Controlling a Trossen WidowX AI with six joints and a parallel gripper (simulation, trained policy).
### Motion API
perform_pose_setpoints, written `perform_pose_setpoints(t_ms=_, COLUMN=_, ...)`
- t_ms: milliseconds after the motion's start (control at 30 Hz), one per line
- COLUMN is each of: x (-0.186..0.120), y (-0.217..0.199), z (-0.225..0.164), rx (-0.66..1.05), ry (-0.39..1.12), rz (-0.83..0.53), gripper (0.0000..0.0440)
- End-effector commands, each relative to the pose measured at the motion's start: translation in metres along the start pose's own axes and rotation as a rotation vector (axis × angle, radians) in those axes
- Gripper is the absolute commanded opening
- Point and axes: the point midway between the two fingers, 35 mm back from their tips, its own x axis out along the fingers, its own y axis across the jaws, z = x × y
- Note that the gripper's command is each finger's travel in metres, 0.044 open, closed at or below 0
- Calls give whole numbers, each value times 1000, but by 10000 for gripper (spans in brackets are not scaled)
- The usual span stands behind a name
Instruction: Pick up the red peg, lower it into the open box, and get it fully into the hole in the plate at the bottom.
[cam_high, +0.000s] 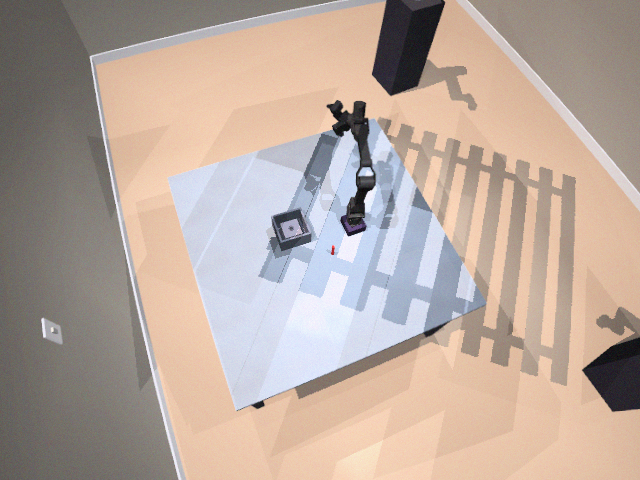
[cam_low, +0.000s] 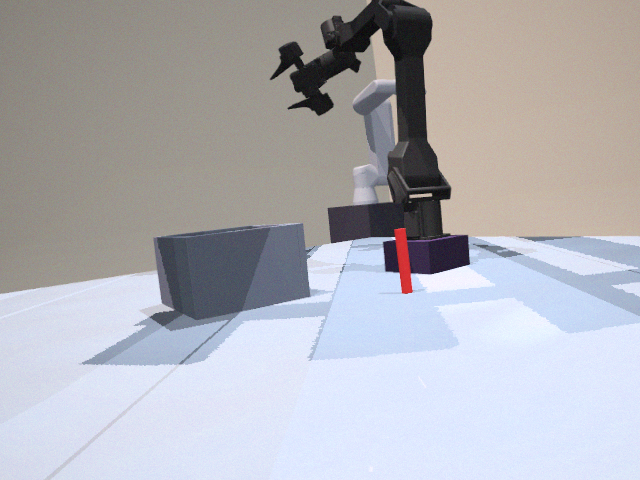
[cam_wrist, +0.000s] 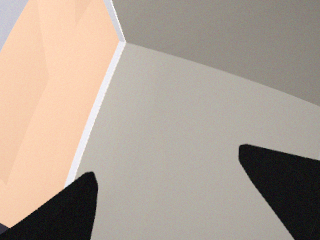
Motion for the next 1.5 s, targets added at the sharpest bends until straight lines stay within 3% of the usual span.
perform_pose_setpoints(t_ms=0, x=2, y=-3, z=3, rx=5, ry=-6, rz=-5, gripper=419)
perform_pose_setpoints(t_ms=67, x=8, y=-11, z=13, rx=32, ry=-31, rz=-12, gripper=440)
perform_pose_setpoints(t_ms=367, x=33, y=-38, z=92, rx=278, ry=-193, rz=42, gripper=440)
perform_pose_setpoints(t_ms=733, x=35, y=-61, z=192, rx=570, ry=-360, rz=197, gripper=440)
perform_pose_setpoints(t_ms=1100, x=4, y=-75, z=294, rx=834, ry=-473, rz=427, gripper=440)
perform_pose_setpoints(t_ms=1467, x=-57, y=-71, z=385, rx=1052, ry=-483, rz=720, gripper=440)
